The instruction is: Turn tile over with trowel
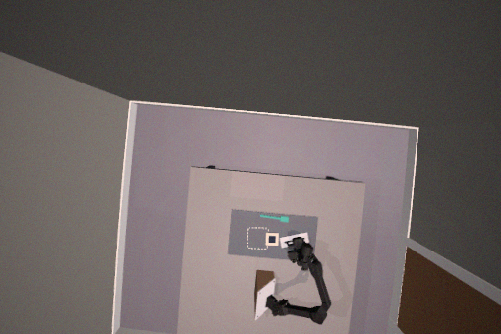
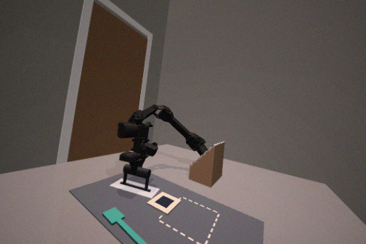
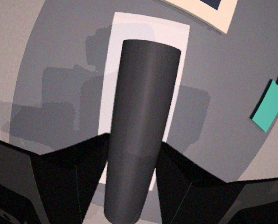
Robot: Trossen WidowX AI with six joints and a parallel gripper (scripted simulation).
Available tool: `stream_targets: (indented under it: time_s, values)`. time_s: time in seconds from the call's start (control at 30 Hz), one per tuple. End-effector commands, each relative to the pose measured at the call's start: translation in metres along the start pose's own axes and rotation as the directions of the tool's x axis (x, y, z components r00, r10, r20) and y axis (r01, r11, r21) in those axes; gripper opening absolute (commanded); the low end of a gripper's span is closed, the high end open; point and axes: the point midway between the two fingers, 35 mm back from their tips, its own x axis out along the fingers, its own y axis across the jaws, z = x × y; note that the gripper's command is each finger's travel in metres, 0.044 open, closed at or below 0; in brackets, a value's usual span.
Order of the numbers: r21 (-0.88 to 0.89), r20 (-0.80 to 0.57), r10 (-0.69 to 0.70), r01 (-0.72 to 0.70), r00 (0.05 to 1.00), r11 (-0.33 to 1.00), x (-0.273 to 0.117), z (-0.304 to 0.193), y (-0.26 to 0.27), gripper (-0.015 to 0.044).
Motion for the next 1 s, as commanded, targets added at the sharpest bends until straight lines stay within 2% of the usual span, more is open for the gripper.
stream_targets:
  time_s: [0.0, 0.23, 0.4, 0.43, 0.97]
  values:
    - [-0.084, -0.002, 0.005, -0.005, 1.0, 0.996, 0.0014, -0.0004, 0.0008, 0.013]
    - [-0.084, -0.002, 0.005, -0.005, 1.0, 0.996, 0.0014, -0.0004, 0.0008, 0.013]
    - [-0.084, -0.002, 0.005, -0.005, 1.0, 0.996, 0.0014, -0.0004, 0.0008, 0.0261]
    - [-0.084, -0.002, 0.005, -0.005, 1.0, 0.996, 0.0014, -0.0004, 0.0008, 0.027]
    - [-0.084, -0.002, 0.005, -0.005, 1.0, 0.996, 0.0014, -0.0004, 0.0008, 0.027]
